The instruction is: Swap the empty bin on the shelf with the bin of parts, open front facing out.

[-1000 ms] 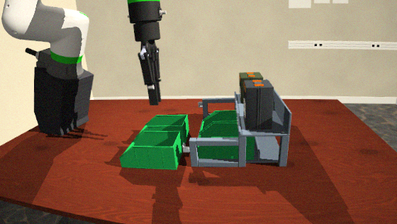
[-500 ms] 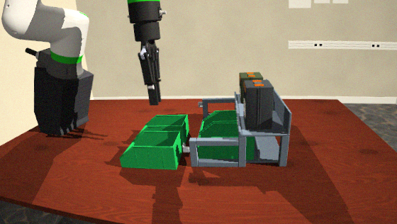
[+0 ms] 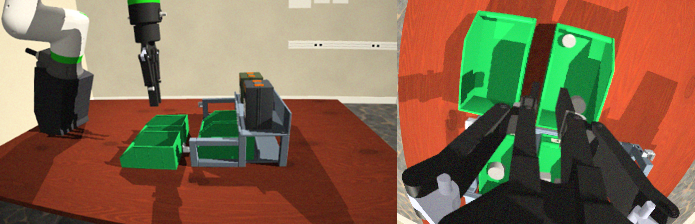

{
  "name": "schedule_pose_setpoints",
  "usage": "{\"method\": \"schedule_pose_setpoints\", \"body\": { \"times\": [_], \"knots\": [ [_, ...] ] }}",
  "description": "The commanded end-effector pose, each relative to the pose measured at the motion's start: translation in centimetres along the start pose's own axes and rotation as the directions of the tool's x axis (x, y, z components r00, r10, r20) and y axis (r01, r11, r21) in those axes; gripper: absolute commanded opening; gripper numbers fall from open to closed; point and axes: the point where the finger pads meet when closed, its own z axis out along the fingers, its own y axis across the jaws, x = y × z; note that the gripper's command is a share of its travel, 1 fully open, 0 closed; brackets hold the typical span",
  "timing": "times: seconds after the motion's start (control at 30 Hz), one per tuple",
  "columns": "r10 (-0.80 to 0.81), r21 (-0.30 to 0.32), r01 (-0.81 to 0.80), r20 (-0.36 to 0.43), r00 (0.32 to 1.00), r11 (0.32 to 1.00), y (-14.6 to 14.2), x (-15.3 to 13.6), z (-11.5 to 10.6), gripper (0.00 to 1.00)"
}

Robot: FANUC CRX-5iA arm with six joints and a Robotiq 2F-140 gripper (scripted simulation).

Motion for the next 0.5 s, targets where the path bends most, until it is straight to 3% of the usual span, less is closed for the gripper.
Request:
{"method": "schedule_pose_setpoints", "body": {
  "times": [0.0,0.47],
  "knots": [
    [0.0,0.001,0.0,0.001,1.0,1.0,0.0,-0.1,0.1,0.24],
    [0.0,0.001,0.0,0.001,1.0,1.0,0.0,-0.1,2.5,0.24]
  ]
}}
